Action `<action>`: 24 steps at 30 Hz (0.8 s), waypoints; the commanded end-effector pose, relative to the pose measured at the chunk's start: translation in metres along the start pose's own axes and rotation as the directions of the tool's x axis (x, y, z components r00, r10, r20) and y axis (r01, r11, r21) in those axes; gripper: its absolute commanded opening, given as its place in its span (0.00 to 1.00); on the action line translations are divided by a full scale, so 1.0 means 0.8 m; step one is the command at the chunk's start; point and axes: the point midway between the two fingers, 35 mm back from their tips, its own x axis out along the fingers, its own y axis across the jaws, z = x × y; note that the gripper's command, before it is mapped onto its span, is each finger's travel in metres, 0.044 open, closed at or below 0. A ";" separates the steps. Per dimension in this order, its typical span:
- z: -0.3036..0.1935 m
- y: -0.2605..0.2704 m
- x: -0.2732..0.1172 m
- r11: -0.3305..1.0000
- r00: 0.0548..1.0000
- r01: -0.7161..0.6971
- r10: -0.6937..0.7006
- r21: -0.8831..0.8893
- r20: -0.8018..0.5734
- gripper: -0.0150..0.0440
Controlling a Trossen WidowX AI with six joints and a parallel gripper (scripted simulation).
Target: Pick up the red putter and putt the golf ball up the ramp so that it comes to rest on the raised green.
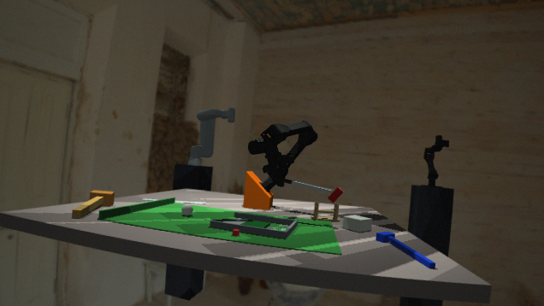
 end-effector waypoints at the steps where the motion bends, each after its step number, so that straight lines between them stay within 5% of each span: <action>1: -0.029 -0.021 -0.019 0.992 0.999 0.046 -0.043 0.118 -0.027 0.25; 16: -0.152 -0.054 -0.085 0.853 0.980 0.195 -0.145 0.485 -0.139 0.25; 24: -0.229 -0.068 -0.124 0.666 0.956 0.293 -0.208 0.686 -0.206 0.25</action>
